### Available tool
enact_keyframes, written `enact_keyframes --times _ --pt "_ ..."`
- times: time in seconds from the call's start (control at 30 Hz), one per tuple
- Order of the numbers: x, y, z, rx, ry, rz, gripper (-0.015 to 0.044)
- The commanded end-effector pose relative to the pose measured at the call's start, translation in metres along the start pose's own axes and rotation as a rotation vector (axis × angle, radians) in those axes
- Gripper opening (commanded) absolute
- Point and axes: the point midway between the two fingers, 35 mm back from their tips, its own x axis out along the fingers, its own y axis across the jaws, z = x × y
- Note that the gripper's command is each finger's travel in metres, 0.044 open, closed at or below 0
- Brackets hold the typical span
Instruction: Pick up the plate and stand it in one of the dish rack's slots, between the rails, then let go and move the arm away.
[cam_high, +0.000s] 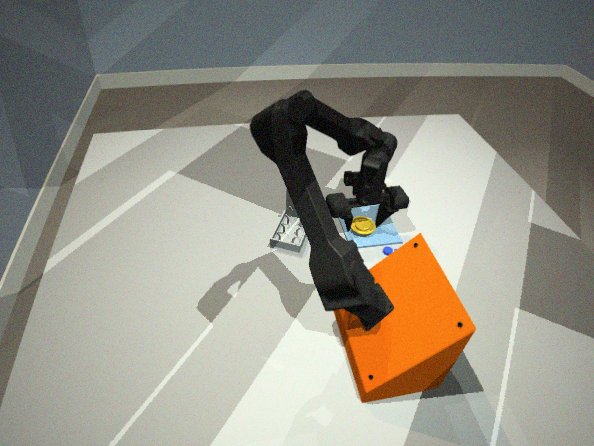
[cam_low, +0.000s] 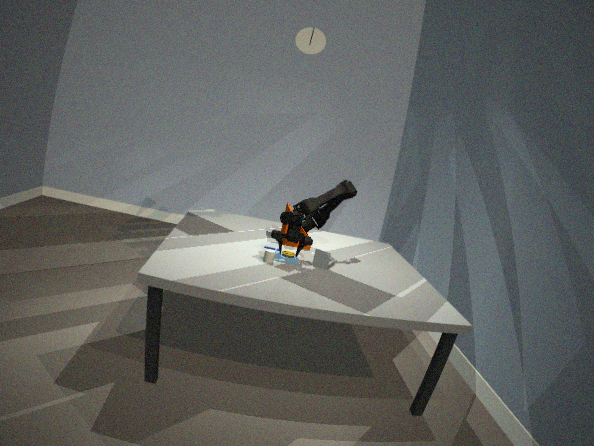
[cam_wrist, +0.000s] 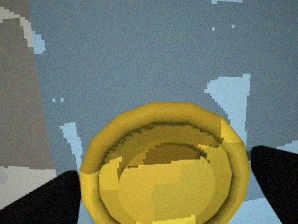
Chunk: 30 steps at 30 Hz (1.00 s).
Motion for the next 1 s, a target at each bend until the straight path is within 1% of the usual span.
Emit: enact_keyframes --times 0.0,0.37,0.47,0.7,0.73,0.97 --pt "0.001 0.001 -0.001 0.006 0.0 0.006 0.0349" --pt "0.001 0.001 -0.001 0.006 0.0 0.006 0.0275" --pt "-0.002 0.0 0.0 0.007 0.0 0.006 0.0196" --pt "-0.035 -0.005 0.007 0.008 -0.001 -0.002 0.0013" --pt "-0.04 -0.006 0.008 0.008 -0.001 -0.003 0.0" --pt "-0.075 -0.009 0.012 0.009 -0.001 -0.007 0.0"
